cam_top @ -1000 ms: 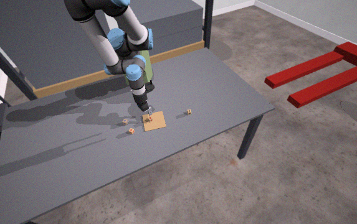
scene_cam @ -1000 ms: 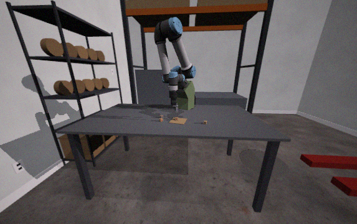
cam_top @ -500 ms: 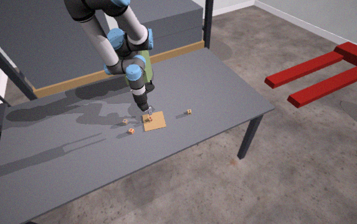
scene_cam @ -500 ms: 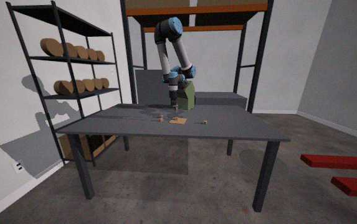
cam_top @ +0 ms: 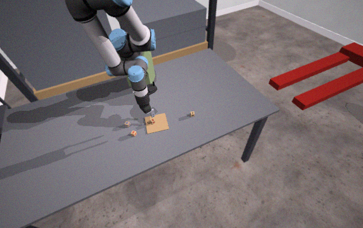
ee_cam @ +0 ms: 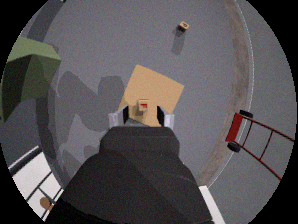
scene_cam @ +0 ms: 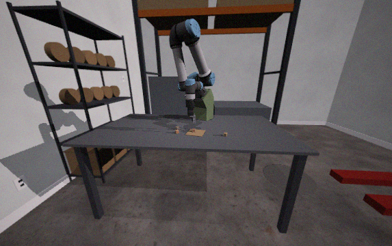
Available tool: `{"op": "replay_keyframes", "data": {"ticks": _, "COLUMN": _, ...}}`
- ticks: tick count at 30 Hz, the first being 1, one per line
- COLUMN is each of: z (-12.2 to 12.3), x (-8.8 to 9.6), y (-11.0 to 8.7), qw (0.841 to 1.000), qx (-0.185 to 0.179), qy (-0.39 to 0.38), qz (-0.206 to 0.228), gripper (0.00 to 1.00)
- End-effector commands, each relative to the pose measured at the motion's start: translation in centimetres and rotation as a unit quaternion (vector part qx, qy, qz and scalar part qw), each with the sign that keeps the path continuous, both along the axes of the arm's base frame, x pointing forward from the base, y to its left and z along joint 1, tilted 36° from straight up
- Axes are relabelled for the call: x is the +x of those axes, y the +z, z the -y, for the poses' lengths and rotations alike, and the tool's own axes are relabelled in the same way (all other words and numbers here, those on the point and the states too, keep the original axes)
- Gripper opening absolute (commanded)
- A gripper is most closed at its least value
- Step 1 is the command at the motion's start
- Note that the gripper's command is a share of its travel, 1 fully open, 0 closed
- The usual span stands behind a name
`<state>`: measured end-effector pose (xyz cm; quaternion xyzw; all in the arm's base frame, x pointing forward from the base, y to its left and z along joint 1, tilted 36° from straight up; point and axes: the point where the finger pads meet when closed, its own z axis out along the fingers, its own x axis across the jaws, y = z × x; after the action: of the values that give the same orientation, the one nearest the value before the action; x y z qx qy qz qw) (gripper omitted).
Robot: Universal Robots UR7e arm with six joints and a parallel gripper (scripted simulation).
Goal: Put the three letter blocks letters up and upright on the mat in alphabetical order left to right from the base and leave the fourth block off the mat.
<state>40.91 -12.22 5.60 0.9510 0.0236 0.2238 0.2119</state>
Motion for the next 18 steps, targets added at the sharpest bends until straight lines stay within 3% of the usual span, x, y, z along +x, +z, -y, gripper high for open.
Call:
{"op": "replay_keyframes", "data": {"ticks": 1, "z": -0.02, "x": -0.08, "y": -0.05, "qw": 1.000, "qx": 0.001, "qy": -0.001, "qz": 0.000, "gripper": 1.00}}
{"op": "replay_keyframes", "data": {"ticks": 18, "z": 0.41, "x": 0.39, "y": -0.52, "qw": 1.000, "qx": 0.000, "qy": -0.001, "qz": 0.001, "gripper": 1.00}}
